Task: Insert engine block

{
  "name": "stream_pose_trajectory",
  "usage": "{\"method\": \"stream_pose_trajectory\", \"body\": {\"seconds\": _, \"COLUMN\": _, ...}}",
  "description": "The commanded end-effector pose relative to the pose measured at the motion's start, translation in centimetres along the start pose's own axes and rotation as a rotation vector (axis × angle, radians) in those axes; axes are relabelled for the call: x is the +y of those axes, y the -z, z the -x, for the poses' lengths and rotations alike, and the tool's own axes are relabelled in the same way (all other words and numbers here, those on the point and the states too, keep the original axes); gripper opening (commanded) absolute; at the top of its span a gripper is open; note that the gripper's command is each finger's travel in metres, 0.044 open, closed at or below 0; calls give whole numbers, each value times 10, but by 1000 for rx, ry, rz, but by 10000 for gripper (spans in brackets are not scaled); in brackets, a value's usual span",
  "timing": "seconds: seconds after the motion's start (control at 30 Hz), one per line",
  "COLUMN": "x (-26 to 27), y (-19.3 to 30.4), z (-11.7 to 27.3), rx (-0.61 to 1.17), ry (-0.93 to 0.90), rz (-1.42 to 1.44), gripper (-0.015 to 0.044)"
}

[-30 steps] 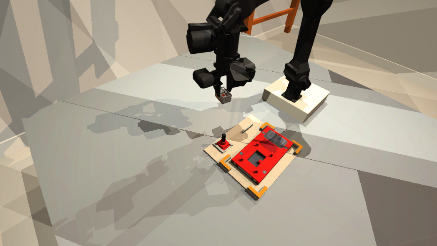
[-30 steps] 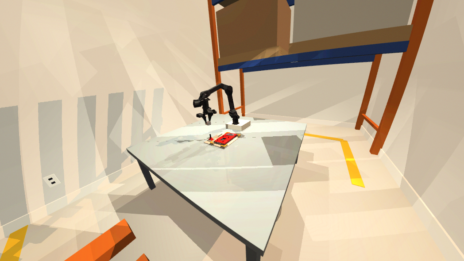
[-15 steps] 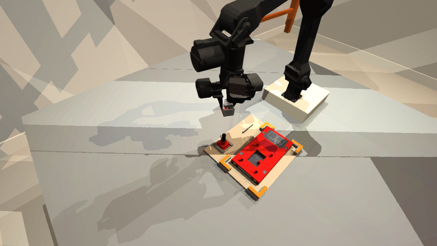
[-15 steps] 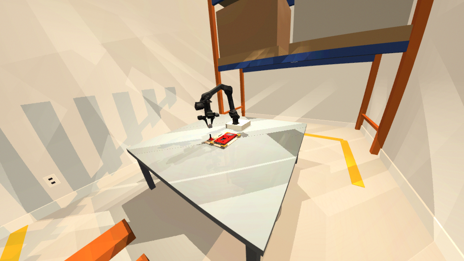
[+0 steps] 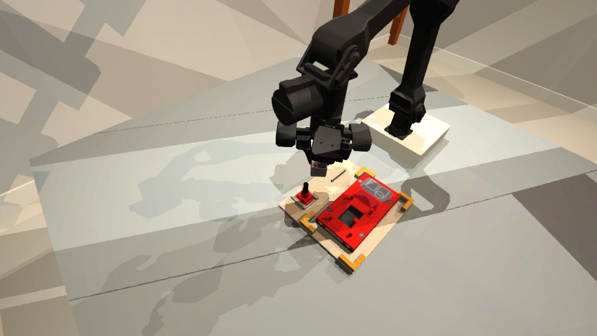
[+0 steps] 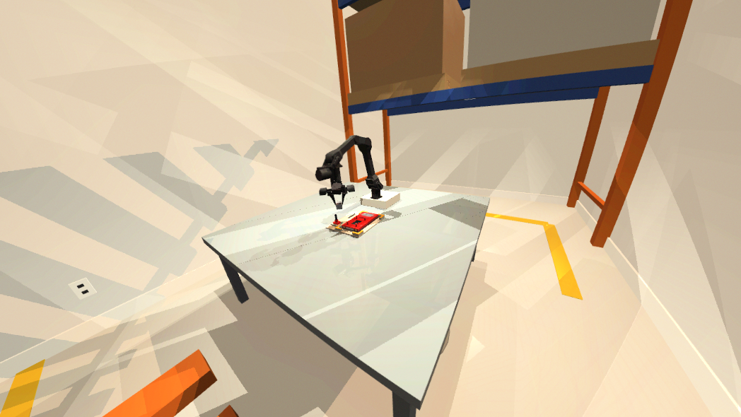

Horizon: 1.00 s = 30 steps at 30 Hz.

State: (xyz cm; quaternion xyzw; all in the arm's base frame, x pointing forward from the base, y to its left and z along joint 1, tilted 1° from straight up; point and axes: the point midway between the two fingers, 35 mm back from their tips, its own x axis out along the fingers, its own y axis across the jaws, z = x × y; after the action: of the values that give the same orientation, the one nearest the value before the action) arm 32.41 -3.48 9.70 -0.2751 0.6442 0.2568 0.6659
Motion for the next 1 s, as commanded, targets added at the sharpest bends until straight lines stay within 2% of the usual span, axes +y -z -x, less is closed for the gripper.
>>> {"method": "stream_pose_trajectory", "body": {"seconds": 0.0, "x": 7, "y": -9, "z": -7, "rx": 7, "ry": -4, "rz": -77, "gripper": 0}}
{"method": "stream_pose_trajectory", "body": {"seconds": 0.97, "x": 69, "y": -75, "z": -37, "rx": 4, "ry": -9, "rz": -633, "gripper": 0}}
